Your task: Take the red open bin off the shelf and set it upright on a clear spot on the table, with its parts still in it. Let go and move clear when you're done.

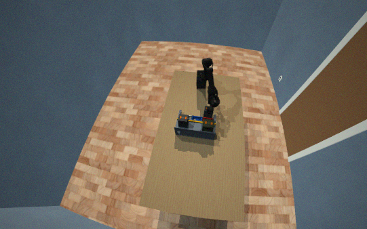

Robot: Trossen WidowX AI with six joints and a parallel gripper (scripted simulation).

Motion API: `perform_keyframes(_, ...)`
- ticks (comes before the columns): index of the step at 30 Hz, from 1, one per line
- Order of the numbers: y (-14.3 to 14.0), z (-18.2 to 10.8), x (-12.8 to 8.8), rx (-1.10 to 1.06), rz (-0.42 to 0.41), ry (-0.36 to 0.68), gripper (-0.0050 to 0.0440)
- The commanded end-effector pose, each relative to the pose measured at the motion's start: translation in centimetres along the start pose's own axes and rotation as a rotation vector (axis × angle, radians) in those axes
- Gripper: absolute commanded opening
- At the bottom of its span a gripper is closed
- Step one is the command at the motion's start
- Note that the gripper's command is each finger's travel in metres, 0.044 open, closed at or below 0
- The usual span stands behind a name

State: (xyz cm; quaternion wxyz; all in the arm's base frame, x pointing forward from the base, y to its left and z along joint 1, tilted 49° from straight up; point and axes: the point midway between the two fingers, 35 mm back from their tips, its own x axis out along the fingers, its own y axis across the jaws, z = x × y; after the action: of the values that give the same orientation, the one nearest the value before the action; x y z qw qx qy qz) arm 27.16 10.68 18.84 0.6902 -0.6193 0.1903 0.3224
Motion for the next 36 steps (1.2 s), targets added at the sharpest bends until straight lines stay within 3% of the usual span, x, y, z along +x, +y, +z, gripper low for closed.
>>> perform_keyframes(1, -0.6, 0.1, -0.5, 0.005, -0.025, -0.006, 0.0440)
perform_keyframes(36, -0.6, 0.1, 1.4, 0.005, -0.025, -0.006, 0.0440)
